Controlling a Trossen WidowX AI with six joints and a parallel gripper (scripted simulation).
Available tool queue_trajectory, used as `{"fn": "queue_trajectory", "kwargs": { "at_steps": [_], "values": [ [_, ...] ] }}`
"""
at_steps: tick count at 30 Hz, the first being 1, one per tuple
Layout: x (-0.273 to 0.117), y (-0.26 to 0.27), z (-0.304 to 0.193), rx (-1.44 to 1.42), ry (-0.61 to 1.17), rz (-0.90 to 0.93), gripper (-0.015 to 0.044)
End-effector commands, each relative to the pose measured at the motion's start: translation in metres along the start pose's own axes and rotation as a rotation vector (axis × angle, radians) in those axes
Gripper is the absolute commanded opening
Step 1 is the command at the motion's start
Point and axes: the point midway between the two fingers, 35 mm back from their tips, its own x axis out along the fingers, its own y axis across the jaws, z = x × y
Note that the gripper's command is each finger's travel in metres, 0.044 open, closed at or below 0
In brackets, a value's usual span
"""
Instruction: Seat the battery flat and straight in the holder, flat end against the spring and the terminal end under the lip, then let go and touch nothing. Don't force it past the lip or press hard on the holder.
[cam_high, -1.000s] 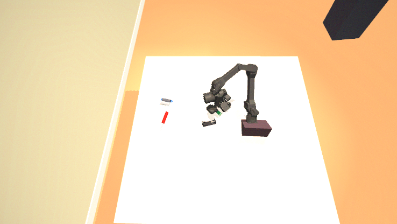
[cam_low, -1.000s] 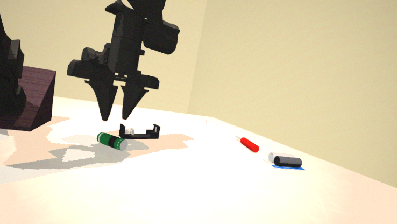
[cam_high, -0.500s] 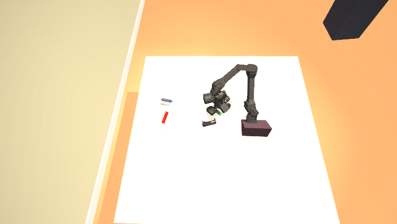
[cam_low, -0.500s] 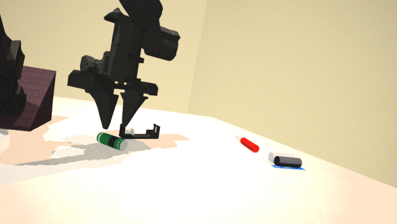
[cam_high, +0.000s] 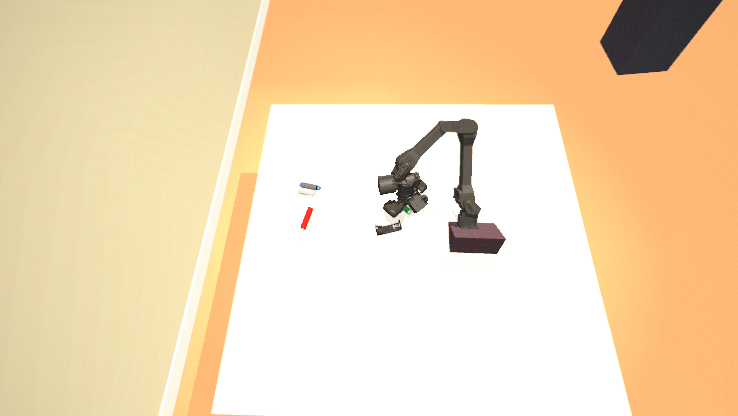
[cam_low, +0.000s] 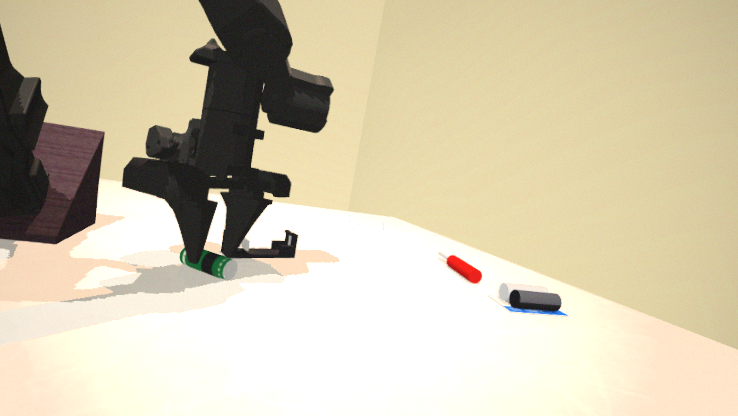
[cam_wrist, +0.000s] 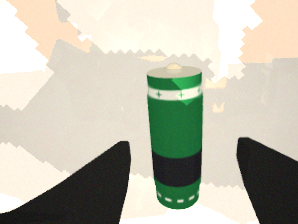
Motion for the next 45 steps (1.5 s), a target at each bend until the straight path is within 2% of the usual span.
{"fn": "queue_trajectory", "kwargs": {
  "at_steps": [1,6,10,18,22,28,32,45],
  "values": [
    [0.007,0.002,0.002,-0.008,0.0,0.009,0.0237],
    [0.012,0.003,0.002,-0.008,0.001,0.01,0.0237],
    [0.012,0.003,0.002,-0.008,0.001,0.01,0.0132],
    [0.012,0.003,0.002,-0.008,0.001,0.01,0.0079],
    [0.007,0.002,0.002,-0.008,0.0,0.009,0.0076],
    [-0.036,0.002,0.002,-0.008,-0.001,0.009,0.0076],
    [-0.038,0.0,0.002,0.021,-0.001,0.009,0.0076],
    [-0.047,-0.03,0.001,0.599,-0.004,0.003,0.0076]
  ]
}}
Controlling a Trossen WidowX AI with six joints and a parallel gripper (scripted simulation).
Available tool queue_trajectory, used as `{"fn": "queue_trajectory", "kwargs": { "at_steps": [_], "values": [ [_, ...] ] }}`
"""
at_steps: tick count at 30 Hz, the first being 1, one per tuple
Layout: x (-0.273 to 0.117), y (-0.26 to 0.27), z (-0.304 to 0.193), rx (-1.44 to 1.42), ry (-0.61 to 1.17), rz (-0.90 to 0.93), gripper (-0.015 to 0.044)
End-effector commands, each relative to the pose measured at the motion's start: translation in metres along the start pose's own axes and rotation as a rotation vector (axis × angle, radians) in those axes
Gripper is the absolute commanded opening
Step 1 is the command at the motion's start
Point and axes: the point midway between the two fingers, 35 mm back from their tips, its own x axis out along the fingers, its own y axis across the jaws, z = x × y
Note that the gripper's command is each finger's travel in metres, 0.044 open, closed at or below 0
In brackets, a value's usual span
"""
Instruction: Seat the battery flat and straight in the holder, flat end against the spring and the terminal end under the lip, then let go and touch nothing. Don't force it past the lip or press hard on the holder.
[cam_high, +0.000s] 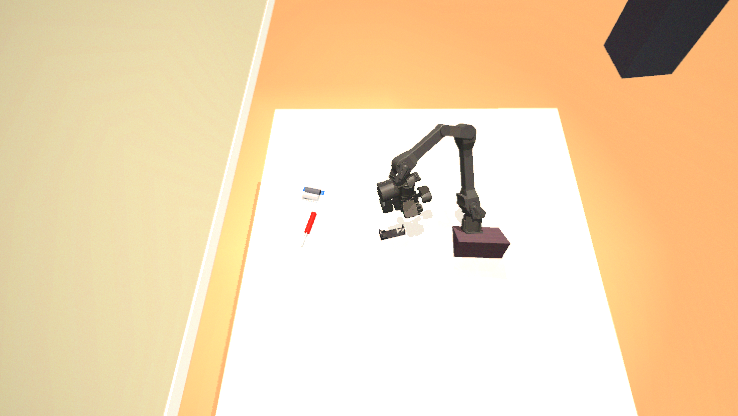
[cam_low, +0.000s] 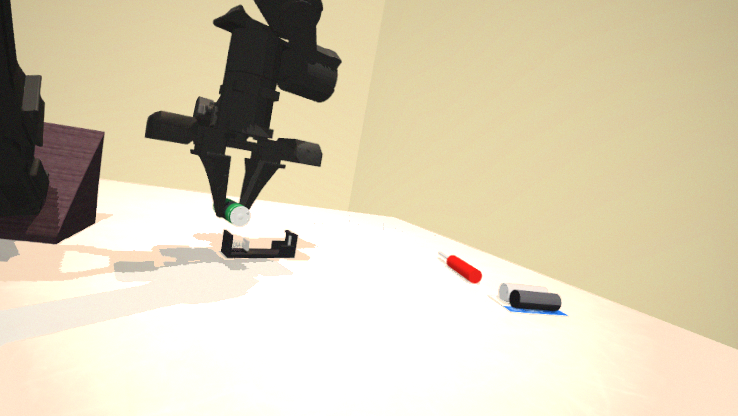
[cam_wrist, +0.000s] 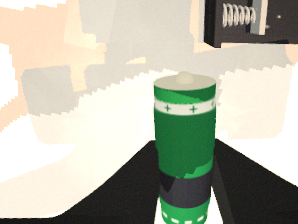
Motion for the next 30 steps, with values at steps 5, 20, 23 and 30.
{"fn": "queue_trajectory", "kwargs": {
  "at_steps": [5,20,23,30],
  "values": [
    [-0.006,-0.016,0.009,0.329,-0.007,-0.002,0.0076],
    [-0.014,-0.045,0.03,1.007,-0.007,-0.001,0.0076],
    [-0.016,-0.05,0.035,1.142,-0.007,-0.001,0.0076],
    [-0.019,-0.062,0.047,1.438,-0.005,-0.001,0.0076]
  ]
}}
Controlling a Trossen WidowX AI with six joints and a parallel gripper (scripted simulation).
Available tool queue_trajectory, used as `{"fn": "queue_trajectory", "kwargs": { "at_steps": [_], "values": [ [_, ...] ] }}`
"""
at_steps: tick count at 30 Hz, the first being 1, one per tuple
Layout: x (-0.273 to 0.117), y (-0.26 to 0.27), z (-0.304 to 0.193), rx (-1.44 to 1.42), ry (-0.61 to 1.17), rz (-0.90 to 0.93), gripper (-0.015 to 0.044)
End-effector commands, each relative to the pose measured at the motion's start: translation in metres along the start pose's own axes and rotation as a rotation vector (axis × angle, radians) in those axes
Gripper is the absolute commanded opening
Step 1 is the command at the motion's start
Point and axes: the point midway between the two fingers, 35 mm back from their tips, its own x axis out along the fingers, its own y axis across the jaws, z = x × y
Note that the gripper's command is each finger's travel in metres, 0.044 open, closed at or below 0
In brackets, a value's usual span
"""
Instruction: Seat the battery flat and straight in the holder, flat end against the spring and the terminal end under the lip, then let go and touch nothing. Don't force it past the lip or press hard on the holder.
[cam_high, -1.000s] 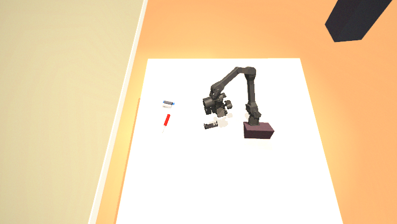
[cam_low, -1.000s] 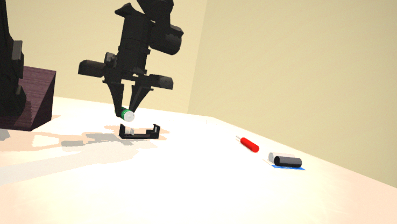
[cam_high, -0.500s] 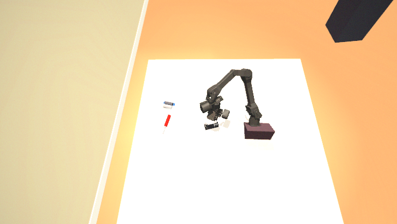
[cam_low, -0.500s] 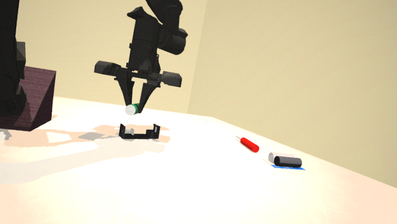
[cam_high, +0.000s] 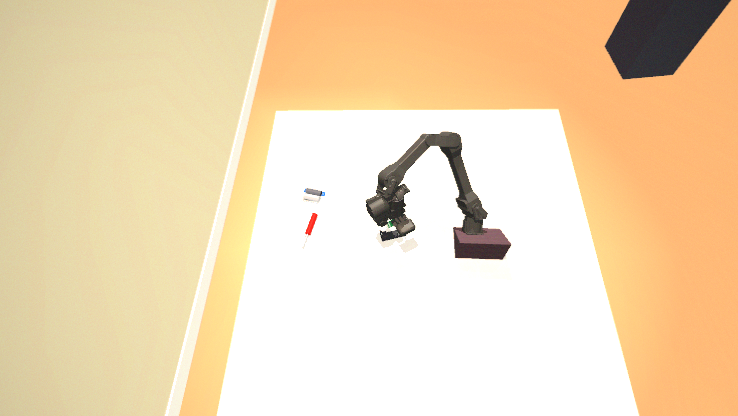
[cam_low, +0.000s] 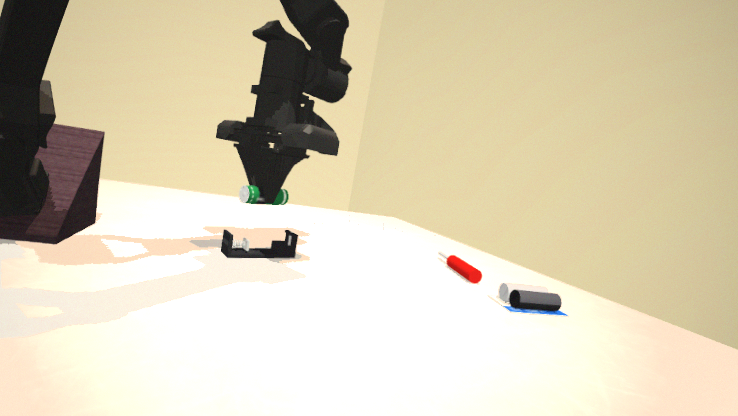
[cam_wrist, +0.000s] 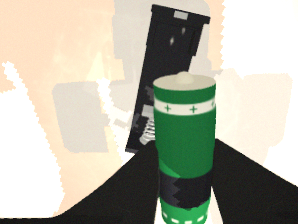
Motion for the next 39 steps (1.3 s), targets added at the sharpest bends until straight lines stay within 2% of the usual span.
{"fn": "queue_trajectory", "kwargs": {
  "at_steps": [1,6,39],
  "values": [
    [-0.002,0.004,0.008,0.137,-0.001,0.003,0.0076],
    [-0.003,0.009,0.014,0.273,-0.001,-0.002,0.0076],
    [0.038,0.006,0.019,0.26,-0.266,-0.006,0.0076]
  ]
}}
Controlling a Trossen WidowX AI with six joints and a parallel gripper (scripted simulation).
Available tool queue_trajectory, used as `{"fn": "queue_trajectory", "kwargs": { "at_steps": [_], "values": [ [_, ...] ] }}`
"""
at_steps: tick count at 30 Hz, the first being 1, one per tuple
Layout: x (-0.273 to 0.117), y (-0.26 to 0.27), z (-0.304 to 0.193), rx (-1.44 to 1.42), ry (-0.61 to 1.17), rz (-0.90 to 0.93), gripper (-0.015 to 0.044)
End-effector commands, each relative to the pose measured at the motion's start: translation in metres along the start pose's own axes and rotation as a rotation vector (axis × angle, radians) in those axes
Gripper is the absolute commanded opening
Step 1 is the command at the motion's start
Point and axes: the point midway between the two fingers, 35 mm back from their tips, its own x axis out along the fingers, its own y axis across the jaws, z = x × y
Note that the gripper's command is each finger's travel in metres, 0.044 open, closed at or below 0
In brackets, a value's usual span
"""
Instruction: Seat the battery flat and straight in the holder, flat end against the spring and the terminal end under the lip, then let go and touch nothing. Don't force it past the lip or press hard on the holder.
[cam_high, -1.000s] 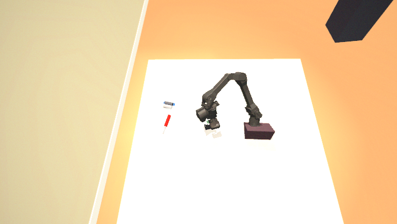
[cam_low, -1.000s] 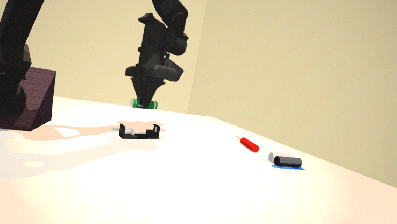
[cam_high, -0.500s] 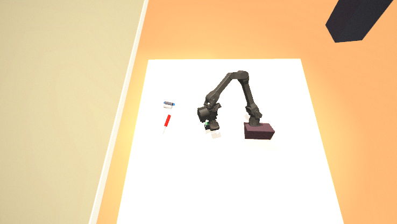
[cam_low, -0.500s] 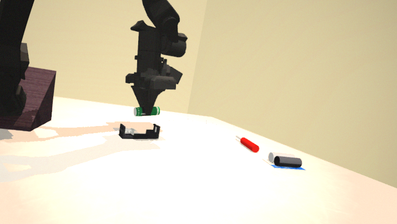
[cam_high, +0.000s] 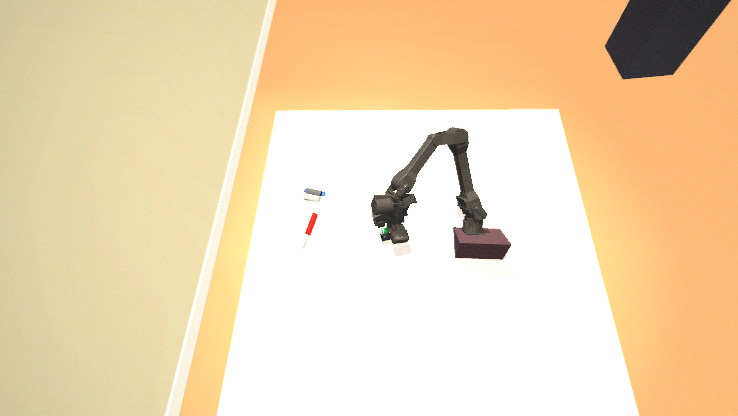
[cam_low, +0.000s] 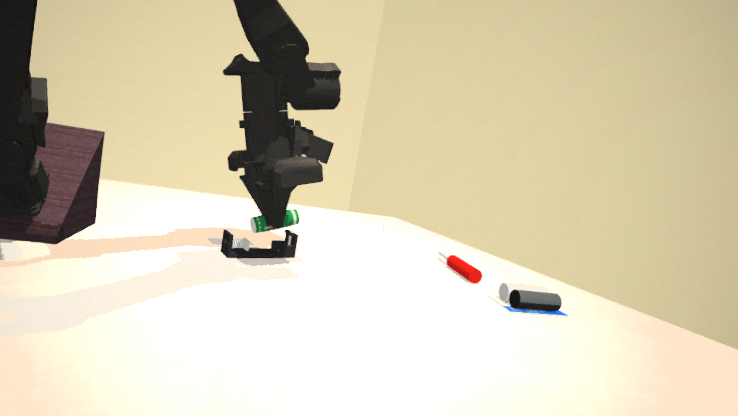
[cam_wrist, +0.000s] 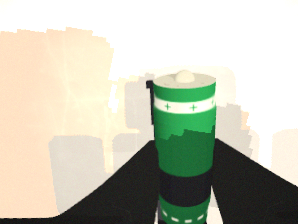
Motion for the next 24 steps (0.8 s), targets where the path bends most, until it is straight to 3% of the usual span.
{"fn": "queue_trajectory", "kwargs": {
  "at_steps": [1,24],
  "values": [
    [0.0018,0.0003,-0.0018,-0.005,-0.012,0.002,0.0076],
    [0.0108,0.0015,-0.0075,-0.009,-0.135,0.016,0.0076]
  ]
}}
